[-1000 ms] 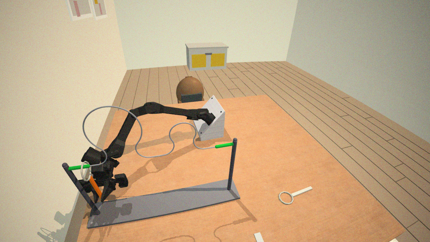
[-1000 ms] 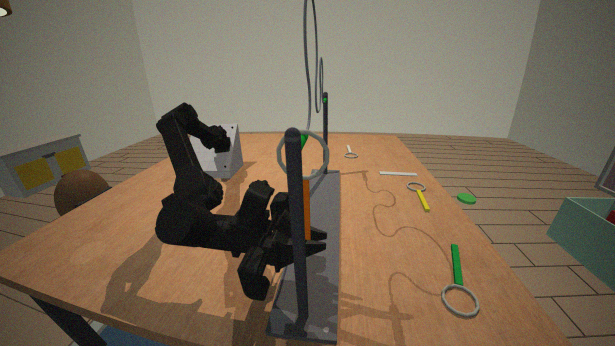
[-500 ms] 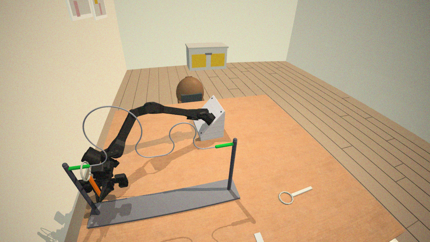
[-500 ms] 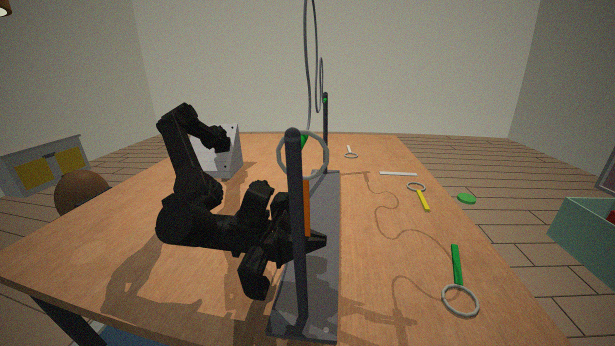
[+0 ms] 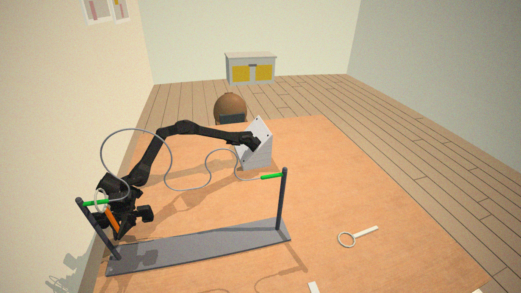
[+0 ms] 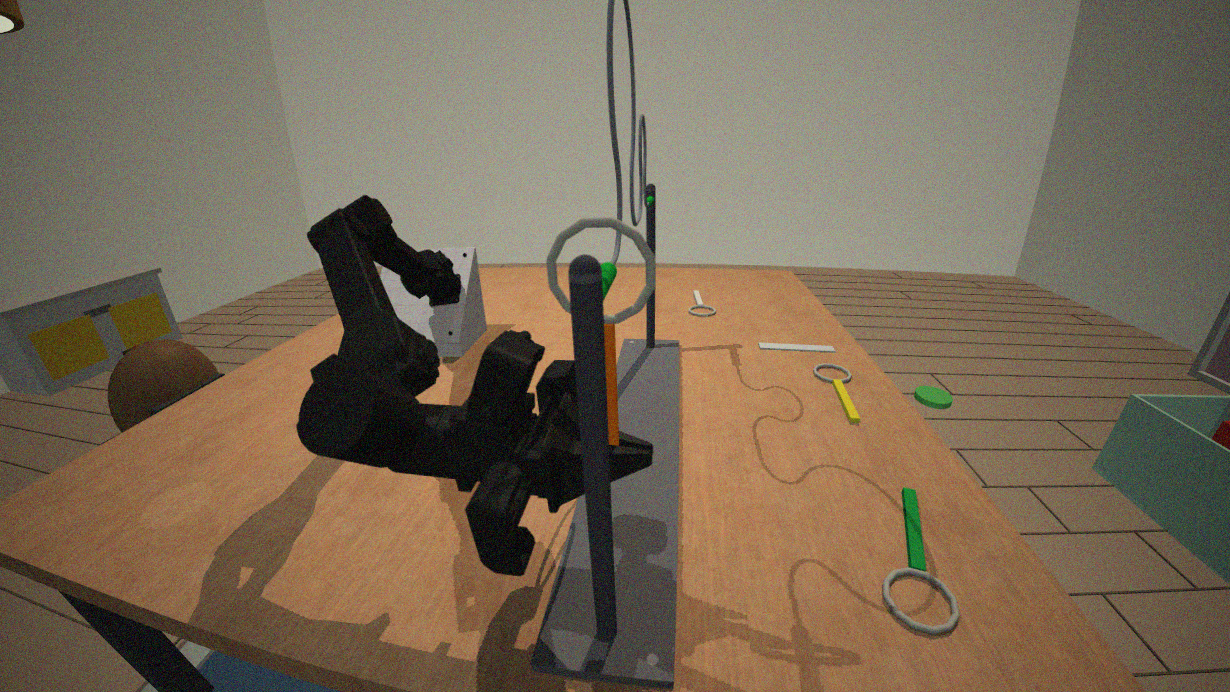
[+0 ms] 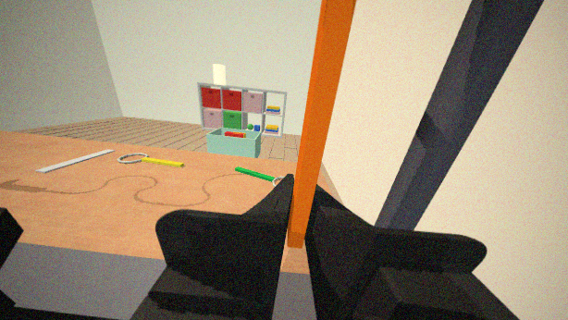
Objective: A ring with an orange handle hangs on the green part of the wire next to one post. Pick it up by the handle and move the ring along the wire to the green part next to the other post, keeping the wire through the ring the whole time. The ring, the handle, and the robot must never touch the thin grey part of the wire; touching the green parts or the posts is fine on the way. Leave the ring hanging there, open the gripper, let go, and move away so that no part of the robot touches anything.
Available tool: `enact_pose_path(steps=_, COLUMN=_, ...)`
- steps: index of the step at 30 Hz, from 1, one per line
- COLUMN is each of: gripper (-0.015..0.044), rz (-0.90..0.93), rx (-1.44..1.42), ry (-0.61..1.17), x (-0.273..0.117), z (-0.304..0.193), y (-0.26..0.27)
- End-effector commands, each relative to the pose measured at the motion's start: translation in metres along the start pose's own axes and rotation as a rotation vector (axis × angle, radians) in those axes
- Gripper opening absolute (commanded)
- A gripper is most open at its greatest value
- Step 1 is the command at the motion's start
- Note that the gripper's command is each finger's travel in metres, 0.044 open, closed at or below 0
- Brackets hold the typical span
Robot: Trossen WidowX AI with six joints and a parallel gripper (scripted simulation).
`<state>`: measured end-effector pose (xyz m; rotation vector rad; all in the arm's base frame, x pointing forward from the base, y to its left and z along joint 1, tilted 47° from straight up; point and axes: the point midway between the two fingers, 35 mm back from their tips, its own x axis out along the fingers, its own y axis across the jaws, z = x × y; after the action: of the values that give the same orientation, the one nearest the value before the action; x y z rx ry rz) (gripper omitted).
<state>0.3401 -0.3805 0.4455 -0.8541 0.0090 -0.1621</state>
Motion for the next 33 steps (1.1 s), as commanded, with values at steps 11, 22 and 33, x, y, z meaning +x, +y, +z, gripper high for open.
enact_pose_path(steps=11, gripper=-0.0150, rz=0.002, rx=0.001, ry=0.006, x=0.0007, z=-0.0026, y=0.0016)
enact_pose_path(steps=22, gripper=-0.0150, rz=0.002, rx=0.001, ry=0.006, x=0.0007, z=-0.0026, y=0.0016)
enact_pose_path(steps=33, gripper=-0.0150, rz=0.002, rx=0.001, ry=0.027, x=-0.0018, z=-0.0026, y=0.0074)
